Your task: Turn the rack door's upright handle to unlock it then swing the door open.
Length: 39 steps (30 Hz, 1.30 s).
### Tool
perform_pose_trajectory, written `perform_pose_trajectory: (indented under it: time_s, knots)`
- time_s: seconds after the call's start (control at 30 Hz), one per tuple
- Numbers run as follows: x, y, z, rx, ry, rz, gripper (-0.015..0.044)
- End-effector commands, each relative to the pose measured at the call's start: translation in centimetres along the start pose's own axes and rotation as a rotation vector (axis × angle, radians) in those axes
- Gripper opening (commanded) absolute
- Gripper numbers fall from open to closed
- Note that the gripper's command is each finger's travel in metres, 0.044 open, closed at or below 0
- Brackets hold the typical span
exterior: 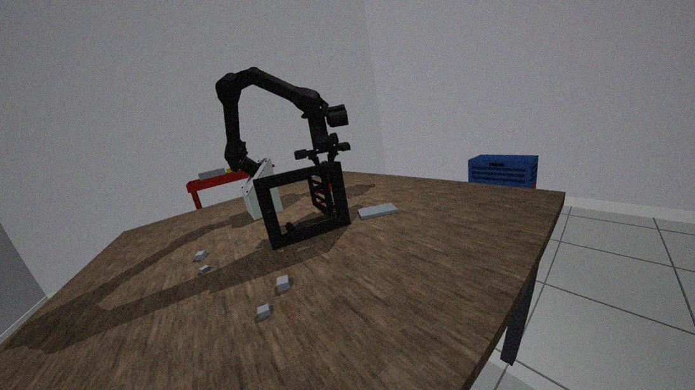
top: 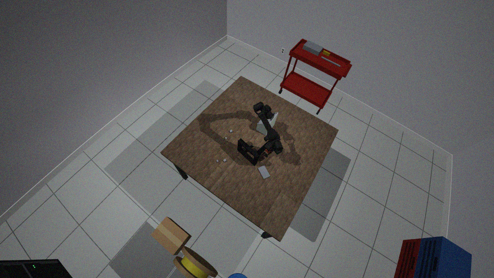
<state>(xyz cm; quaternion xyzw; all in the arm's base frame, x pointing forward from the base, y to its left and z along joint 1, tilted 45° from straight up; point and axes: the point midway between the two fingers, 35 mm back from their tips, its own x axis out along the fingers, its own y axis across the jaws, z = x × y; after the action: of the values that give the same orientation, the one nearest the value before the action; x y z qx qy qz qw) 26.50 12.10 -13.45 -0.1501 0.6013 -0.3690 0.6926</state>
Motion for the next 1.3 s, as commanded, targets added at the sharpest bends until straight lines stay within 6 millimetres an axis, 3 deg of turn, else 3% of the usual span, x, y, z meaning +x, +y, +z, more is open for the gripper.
perform_pose_trajectory:
  time_s: [0.0,0.27,0.63,1.27]
  knots:
    - [-0.1,0.3,0.1,0.022,0.002,0.003,0.0027]
    - [-0.1,0.3,0.1,0.022,0.002,0.003,0.0027]
    - [-0.1,0.3,0.1,0.022,0.002,0.003,0.0299]
    - [-3.7,0.4,0.1,0.018,0.003,0.005,0.0299]
